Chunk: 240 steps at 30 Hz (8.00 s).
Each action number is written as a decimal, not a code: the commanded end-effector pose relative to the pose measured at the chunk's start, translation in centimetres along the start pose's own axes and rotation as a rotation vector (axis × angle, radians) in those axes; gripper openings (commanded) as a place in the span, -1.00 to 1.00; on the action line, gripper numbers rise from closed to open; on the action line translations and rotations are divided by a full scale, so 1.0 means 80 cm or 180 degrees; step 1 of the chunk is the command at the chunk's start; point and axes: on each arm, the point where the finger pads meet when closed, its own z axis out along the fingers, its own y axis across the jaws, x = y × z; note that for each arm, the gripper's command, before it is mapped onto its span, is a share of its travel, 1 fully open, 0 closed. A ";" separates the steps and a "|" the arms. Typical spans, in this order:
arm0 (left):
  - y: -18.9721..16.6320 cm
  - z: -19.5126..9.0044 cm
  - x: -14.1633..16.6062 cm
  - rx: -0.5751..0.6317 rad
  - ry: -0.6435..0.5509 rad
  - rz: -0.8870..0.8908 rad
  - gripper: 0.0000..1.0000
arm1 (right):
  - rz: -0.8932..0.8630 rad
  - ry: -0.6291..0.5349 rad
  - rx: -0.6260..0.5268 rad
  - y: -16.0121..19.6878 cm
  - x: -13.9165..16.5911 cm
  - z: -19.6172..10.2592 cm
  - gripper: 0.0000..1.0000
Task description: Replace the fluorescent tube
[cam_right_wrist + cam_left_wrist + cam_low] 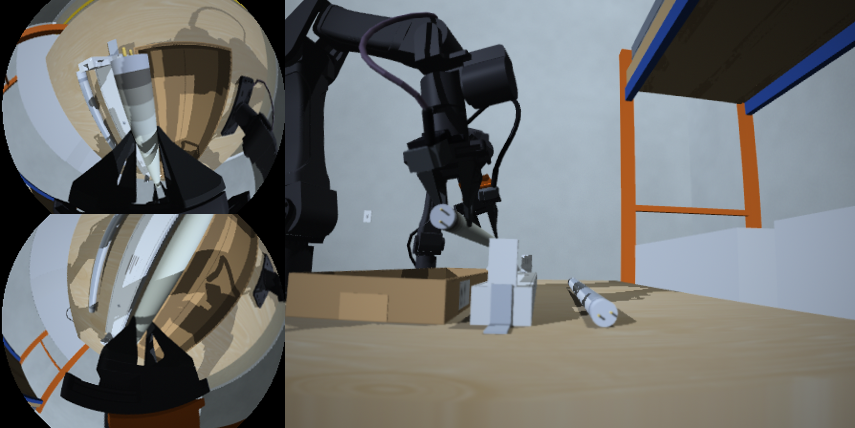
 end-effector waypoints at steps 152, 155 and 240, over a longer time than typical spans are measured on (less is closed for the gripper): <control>-0.085 -0.016 0.000 -0.0037 -0.0077 -0.0073 -0.78 | 0.0016 -0.0030 -0.0010 -0.085 0.001 0.011 -0.78; -0.087 -0.005 0.001 -0.0031 -0.0043 -0.0068 -0.78 | 0.0006 -0.0048 -0.0067 -0.084 0.001 0.014 -0.78; -0.120 0.068 0.007 -0.0030 0.0002 -0.0063 -0.78 | -0.0049 -0.0025 -0.0019 -0.100 0.006 0.090 -0.78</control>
